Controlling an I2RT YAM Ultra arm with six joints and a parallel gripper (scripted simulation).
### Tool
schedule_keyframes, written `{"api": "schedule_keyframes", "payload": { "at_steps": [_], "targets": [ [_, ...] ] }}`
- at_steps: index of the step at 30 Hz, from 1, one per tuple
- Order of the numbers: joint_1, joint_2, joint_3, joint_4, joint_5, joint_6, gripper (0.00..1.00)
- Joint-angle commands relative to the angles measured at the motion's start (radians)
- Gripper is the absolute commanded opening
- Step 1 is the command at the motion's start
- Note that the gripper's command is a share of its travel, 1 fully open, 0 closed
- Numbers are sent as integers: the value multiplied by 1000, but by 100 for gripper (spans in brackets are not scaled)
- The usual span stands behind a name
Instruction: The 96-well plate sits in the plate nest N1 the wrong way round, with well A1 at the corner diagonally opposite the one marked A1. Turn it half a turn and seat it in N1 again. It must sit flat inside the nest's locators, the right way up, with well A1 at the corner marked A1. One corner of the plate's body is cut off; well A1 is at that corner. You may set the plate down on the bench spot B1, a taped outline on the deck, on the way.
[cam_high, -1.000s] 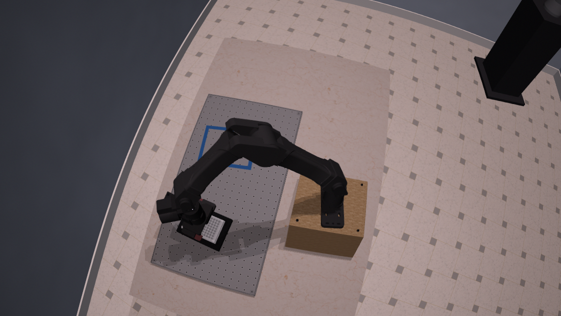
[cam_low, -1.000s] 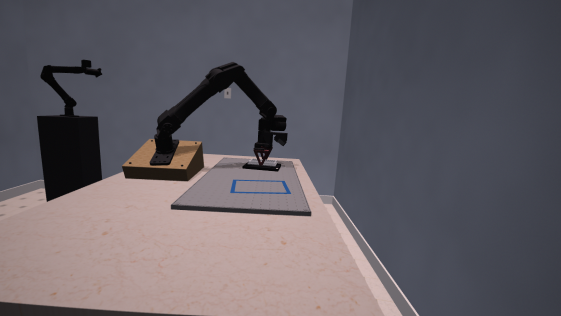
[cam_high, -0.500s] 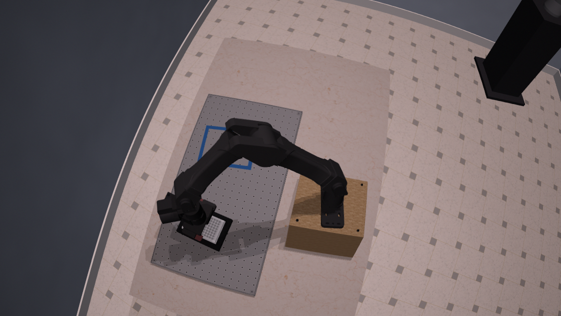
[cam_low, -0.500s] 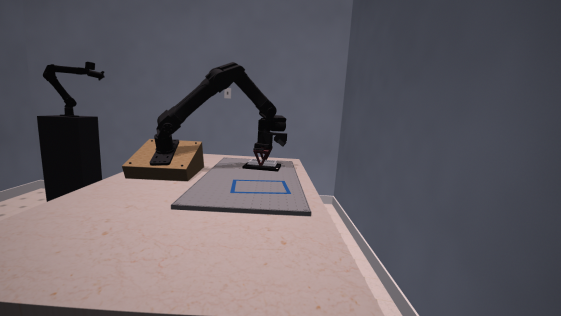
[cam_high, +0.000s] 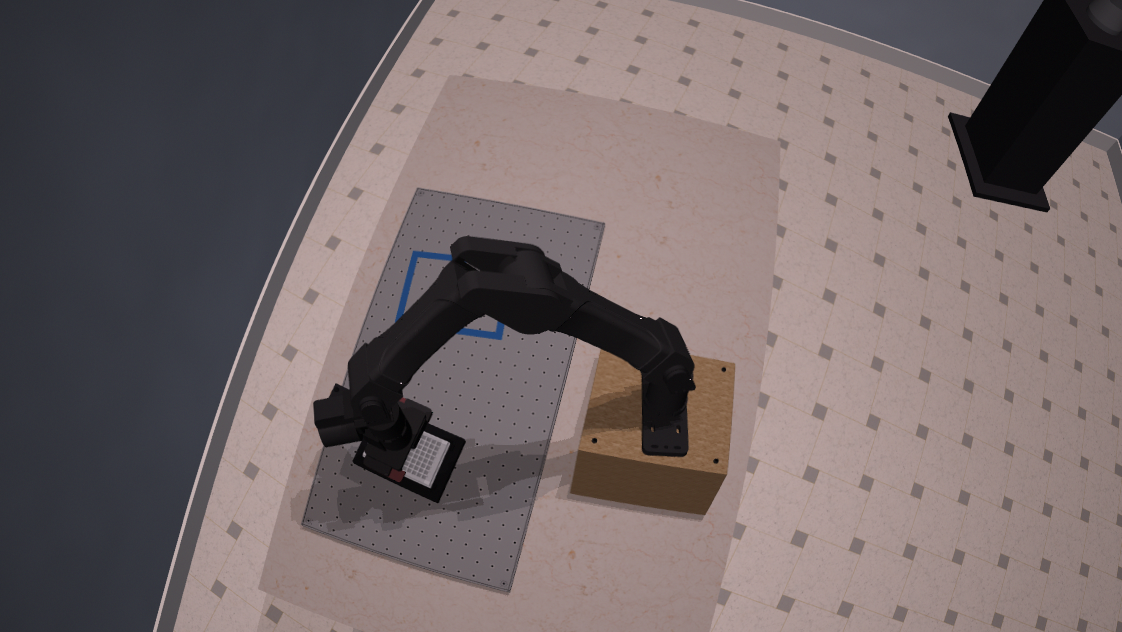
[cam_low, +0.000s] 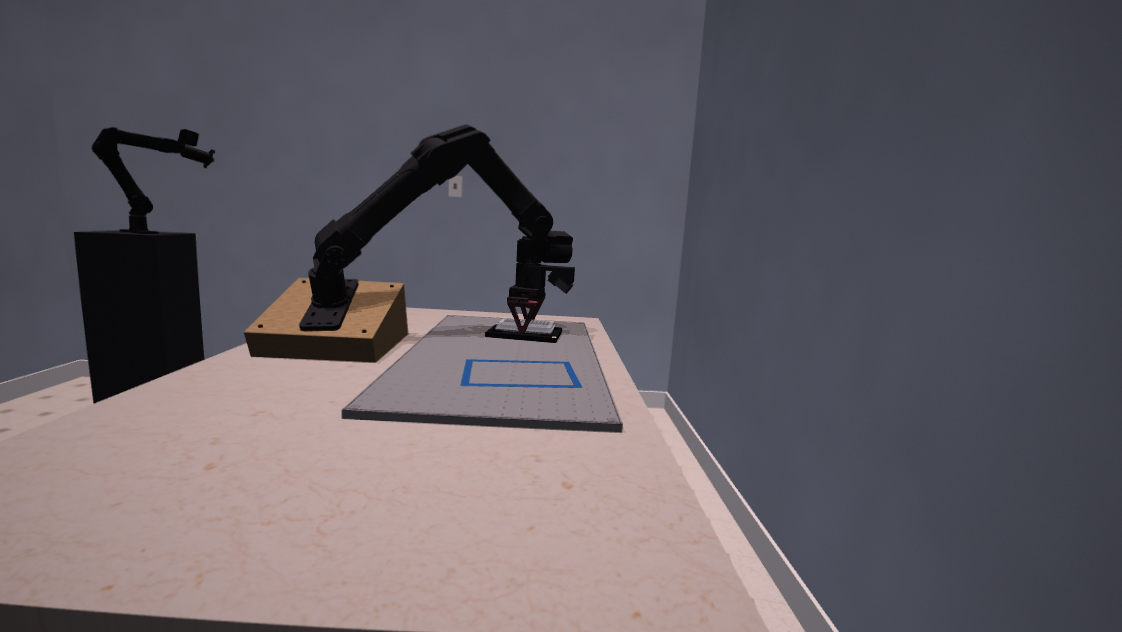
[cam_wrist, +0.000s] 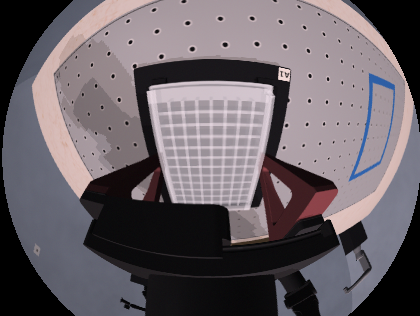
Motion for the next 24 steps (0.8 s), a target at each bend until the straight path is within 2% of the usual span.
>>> {"api": "schedule_keyframes", "payload": {
  "at_steps": [1,6,7,24],
  "targets": [
    [5,-11,-20,13,7,-8,0],
    [4,-9,-4,4,2,-2,0],
    [4,-9,-4,4,2,-2,100],
    [4,-9,-4,4,2,-2,100]
  ]
}}
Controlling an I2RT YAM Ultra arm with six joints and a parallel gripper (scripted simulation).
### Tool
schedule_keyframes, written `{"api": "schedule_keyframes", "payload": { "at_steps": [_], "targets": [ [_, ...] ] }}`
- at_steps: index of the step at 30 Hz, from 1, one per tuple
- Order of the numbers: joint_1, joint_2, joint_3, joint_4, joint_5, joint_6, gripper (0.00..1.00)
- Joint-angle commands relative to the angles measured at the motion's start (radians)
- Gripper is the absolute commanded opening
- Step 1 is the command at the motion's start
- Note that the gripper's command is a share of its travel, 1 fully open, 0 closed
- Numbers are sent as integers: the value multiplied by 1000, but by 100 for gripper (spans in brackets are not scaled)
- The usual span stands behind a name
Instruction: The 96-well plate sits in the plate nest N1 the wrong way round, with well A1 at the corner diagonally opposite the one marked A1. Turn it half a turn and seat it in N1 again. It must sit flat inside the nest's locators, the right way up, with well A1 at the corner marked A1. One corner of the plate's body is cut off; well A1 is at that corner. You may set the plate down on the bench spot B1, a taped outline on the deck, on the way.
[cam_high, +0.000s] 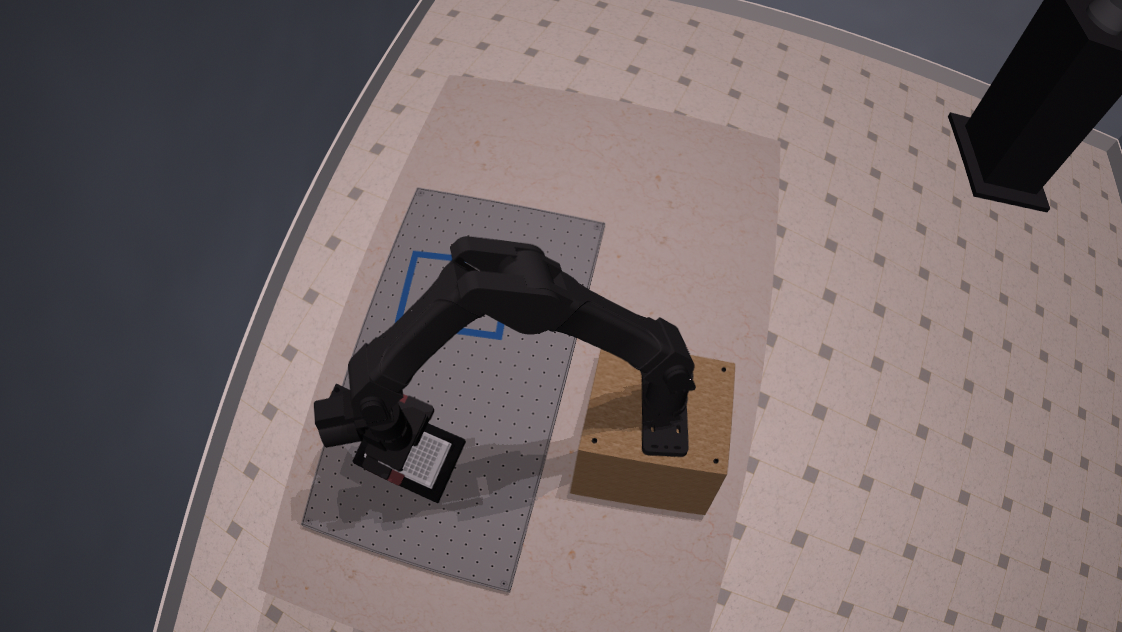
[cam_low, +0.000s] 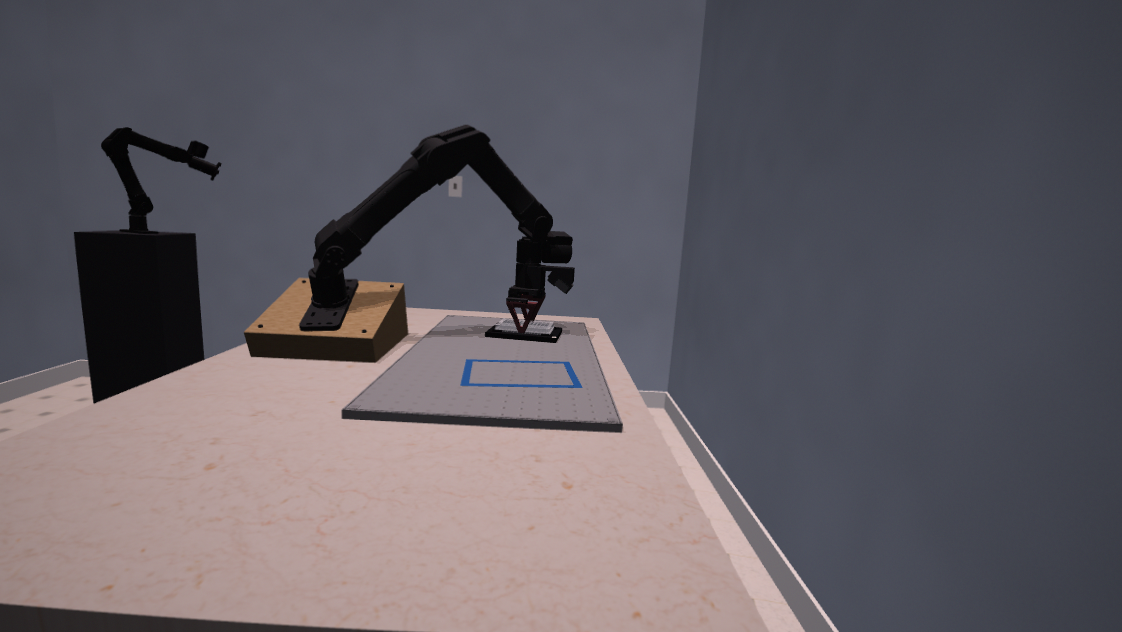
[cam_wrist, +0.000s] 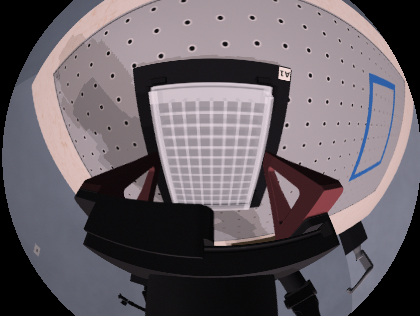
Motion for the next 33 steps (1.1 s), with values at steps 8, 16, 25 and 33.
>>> {"api": "schedule_keyframes", "payload": {
  "at_steps": [8,16,25,33],
  "targets": [
    [22,-52,30,-48,3,12,100],
    [34,-70,65,-105,-2,24,100],
    [50,-98,114,-186,-3,41,100],
    [60,-112,152,-242,-5,52,100]
  ]
}}
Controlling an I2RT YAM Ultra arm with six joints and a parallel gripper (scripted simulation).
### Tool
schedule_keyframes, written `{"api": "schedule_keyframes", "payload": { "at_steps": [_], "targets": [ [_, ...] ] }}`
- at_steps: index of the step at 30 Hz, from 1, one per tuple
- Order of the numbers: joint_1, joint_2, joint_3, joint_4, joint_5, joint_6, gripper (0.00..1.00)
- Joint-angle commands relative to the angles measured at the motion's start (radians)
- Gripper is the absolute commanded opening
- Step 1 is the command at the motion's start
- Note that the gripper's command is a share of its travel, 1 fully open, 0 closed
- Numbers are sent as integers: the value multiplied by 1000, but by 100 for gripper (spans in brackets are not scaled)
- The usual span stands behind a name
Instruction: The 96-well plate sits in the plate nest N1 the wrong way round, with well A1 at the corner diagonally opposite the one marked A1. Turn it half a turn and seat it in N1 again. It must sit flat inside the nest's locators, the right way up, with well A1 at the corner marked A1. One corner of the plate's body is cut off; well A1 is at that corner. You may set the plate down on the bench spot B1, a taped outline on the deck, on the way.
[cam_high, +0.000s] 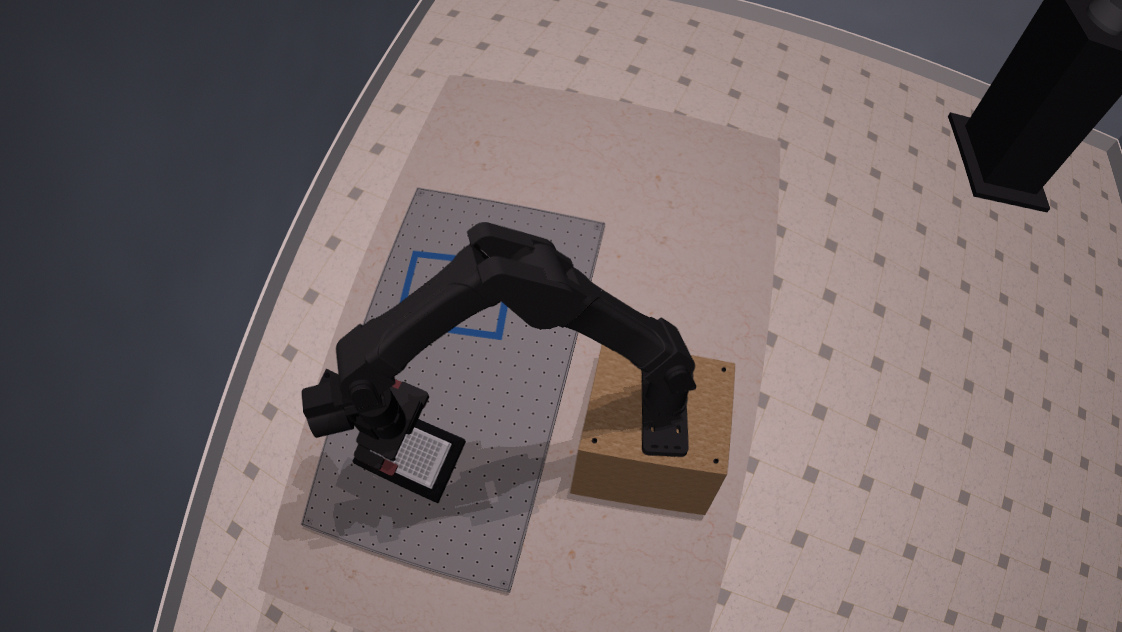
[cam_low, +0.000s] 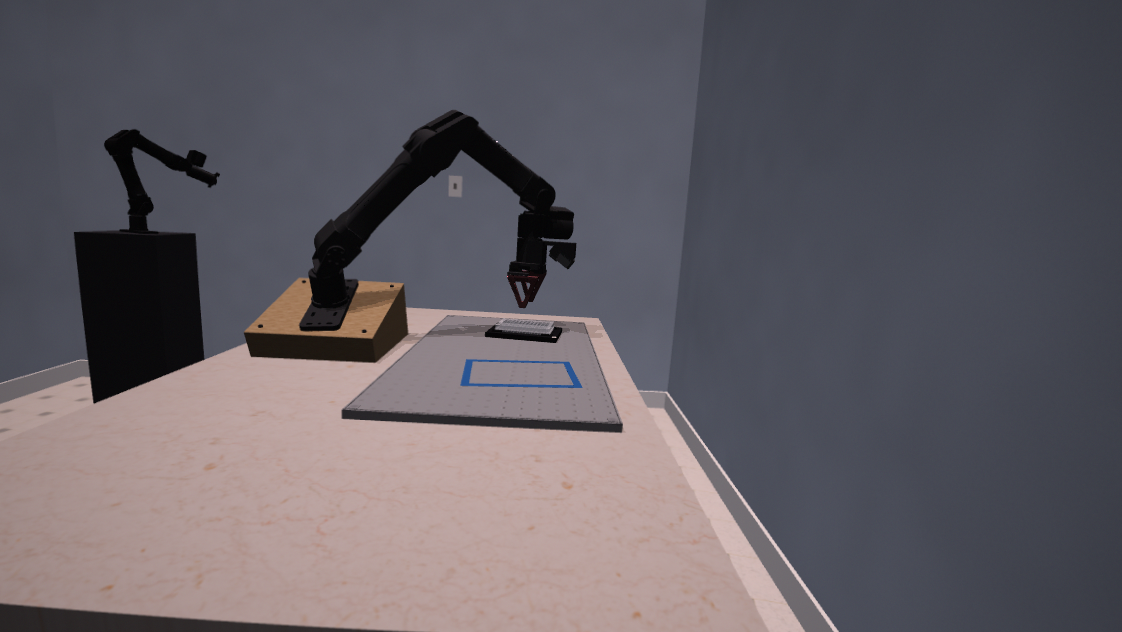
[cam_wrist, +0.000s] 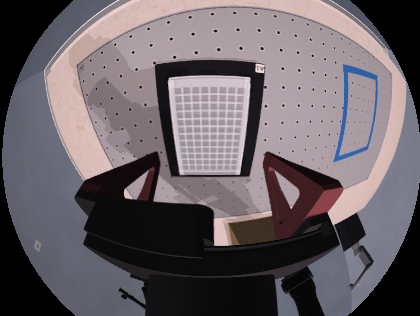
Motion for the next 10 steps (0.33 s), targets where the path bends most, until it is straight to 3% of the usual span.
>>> {"api": "schedule_keyframes", "payload": {
  "at_steps": [1,10],
  "targets": [
    [26,-42,52,-52,-1,17,100],
    [37,-54,100,-116,-2,28,100]
  ]
}}
